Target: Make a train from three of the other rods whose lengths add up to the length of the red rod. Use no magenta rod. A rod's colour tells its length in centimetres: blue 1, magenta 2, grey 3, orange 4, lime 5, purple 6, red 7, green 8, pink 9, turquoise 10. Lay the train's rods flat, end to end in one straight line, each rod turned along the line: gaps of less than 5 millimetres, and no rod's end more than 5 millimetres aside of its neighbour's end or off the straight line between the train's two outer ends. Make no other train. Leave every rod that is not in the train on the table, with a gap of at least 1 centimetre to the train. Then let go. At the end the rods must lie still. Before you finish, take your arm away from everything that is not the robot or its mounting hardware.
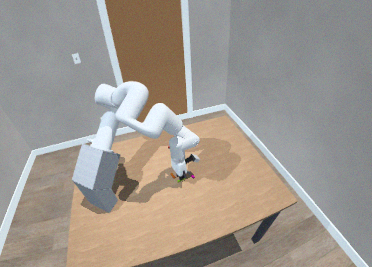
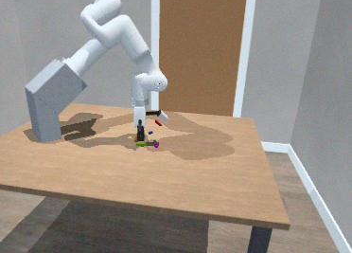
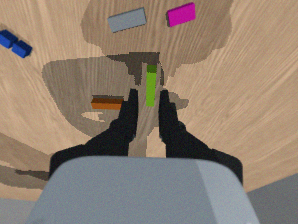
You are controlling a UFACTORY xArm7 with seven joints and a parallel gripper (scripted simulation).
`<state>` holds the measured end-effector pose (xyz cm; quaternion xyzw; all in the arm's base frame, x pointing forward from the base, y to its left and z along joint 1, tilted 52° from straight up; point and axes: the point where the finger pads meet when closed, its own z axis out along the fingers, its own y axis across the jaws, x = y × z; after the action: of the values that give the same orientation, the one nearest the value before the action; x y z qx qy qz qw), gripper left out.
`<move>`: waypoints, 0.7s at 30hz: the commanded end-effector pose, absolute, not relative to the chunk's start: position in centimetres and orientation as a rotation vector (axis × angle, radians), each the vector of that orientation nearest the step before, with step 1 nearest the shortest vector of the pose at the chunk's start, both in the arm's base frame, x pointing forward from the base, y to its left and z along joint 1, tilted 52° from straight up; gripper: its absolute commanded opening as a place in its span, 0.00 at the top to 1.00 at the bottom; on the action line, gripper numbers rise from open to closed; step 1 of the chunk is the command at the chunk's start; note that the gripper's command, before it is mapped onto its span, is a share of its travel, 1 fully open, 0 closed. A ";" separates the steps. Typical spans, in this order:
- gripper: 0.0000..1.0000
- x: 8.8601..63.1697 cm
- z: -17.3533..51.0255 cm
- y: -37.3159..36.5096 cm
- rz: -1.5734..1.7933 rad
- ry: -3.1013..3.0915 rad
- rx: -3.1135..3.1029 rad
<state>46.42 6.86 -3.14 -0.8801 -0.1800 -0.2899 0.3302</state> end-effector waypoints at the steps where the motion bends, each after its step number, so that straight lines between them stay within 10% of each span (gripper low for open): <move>1: 0.76 46.7 -3.4 7.0 -0.761 -0.469 -2.304; 21: 0.76 47.0 -3.9 7.6 -0.761 -0.469 -2.304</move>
<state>46.96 7.68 -3.93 -0.8801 -0.1798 -0.2900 0.3301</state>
